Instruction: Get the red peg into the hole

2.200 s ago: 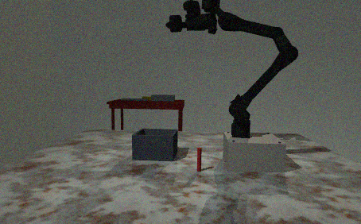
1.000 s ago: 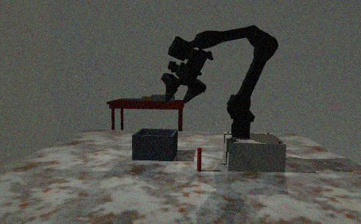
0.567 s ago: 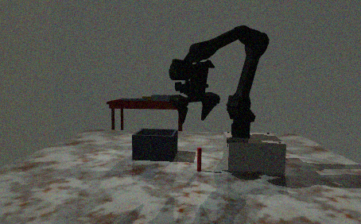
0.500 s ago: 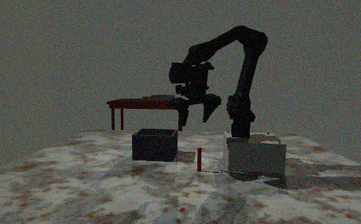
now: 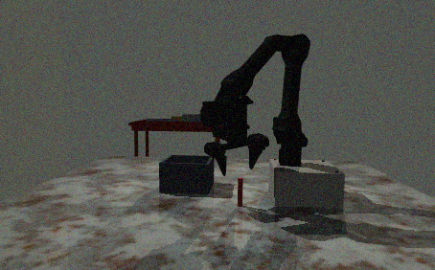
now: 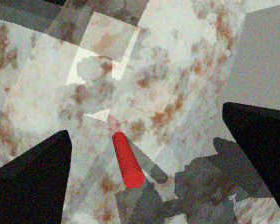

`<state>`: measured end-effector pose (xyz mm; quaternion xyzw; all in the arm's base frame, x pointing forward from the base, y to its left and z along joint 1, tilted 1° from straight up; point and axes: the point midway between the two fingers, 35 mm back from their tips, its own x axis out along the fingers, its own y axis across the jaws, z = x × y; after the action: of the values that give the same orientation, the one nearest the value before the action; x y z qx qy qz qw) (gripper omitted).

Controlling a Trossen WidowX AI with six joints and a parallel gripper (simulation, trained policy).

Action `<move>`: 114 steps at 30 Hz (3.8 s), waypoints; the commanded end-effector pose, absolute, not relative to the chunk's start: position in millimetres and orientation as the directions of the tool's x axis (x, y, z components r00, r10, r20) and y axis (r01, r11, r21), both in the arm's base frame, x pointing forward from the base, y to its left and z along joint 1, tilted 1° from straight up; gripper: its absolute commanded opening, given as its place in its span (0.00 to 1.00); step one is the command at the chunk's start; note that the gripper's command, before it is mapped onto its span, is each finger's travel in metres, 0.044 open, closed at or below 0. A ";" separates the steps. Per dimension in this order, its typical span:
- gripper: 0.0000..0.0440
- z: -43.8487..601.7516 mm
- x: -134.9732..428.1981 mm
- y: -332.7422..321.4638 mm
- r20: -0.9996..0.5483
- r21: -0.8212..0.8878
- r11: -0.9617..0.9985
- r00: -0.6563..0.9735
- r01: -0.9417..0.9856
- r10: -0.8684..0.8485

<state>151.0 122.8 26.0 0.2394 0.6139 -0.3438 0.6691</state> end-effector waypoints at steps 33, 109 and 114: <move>0.00 -31.9 148.4 149.6 -0.999 -0.033 0.596 -0.043 0.802 0.004; 0.04 62.3 339.9 1.8 -0.975 0.135 0.486 0.202 0.864 -0.089; 0.04 45.0 343.1 -2.6 -0.981 0.114 0.482 0.173 0.869 -0.081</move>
<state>339.9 0.2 55.3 0.3668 0.5299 -0.3529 0.6783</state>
